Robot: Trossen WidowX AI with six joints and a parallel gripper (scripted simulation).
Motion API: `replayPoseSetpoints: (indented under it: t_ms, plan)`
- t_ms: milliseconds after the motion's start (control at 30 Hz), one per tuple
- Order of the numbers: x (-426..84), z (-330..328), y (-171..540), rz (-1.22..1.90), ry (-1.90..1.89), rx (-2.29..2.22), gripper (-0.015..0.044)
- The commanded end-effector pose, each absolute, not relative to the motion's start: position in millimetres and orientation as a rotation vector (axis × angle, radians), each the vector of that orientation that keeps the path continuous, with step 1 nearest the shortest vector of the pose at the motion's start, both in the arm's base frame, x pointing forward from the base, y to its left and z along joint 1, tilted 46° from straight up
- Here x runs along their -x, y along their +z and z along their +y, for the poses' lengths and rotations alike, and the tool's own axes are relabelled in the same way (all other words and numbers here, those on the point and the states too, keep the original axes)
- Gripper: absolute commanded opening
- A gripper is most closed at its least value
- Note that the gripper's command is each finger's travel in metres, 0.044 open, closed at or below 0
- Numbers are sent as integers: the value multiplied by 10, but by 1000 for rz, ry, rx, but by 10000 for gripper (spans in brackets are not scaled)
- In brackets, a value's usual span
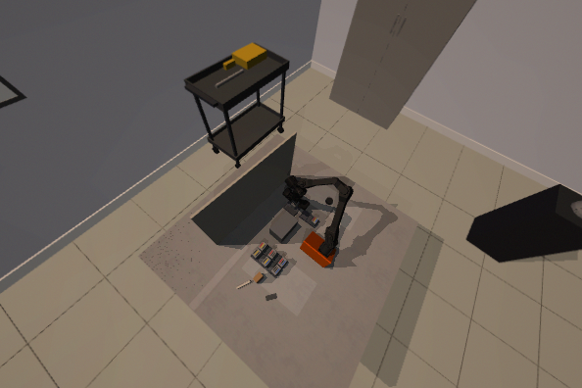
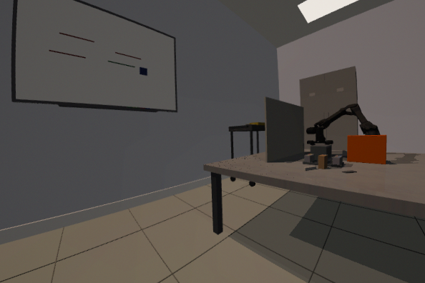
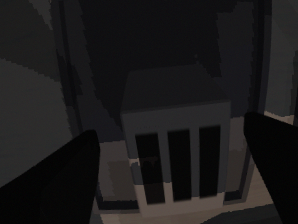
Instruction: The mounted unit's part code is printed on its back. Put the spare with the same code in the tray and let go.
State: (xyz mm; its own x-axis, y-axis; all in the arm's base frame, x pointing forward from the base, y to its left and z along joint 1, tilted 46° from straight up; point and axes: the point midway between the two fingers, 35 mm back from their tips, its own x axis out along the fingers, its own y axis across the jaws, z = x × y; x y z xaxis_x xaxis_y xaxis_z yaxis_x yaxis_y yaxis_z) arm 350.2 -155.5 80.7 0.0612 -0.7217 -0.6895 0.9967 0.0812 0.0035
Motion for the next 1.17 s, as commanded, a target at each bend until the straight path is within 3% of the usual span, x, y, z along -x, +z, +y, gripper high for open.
replayPoseSetpoints:
  t_ms: [0,33,300,1133]
  plan:
    - [-3503,-1552,810,609,-1410,-567,420]
    - [-3503,-1552,810,609,-1410,-567,440]
    - [-3441,-794,1509,619,-1401,-568,440]
    - [-3459,-798,1491,621,-1391,-569,440]
